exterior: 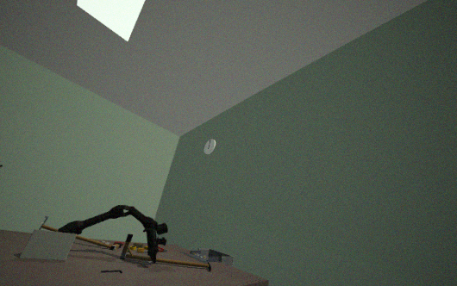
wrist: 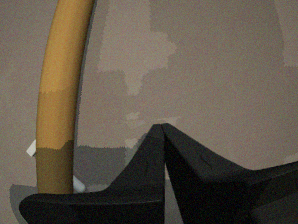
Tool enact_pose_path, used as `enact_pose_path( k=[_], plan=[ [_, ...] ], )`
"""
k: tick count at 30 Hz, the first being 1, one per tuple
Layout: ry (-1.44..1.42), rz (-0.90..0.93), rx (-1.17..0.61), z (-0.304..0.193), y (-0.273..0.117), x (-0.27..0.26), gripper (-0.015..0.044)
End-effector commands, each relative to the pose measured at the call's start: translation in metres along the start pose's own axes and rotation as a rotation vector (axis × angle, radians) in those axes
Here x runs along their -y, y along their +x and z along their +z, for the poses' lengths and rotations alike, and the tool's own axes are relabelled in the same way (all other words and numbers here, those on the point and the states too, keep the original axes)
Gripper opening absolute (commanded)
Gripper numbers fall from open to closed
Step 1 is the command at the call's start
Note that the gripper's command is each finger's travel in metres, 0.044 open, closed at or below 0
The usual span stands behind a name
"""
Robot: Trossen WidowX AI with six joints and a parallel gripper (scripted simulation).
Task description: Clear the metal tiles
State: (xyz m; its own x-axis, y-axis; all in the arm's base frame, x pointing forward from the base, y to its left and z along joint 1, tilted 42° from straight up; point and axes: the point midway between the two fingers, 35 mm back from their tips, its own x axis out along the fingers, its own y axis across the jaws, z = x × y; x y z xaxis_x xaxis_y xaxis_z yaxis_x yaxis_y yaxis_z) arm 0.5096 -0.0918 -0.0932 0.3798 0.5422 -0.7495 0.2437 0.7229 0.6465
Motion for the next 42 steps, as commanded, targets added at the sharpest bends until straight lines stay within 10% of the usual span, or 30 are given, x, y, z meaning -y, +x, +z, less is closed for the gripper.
enact_pose_path(
  k=[1,42],
  plan=[
    [0.003,-0.005,0.006,0.001,0.0,0.001,0.0],
    [0.003,-0.006,0.005,0.009,0.005,-0.037,0.0]
  ],
)
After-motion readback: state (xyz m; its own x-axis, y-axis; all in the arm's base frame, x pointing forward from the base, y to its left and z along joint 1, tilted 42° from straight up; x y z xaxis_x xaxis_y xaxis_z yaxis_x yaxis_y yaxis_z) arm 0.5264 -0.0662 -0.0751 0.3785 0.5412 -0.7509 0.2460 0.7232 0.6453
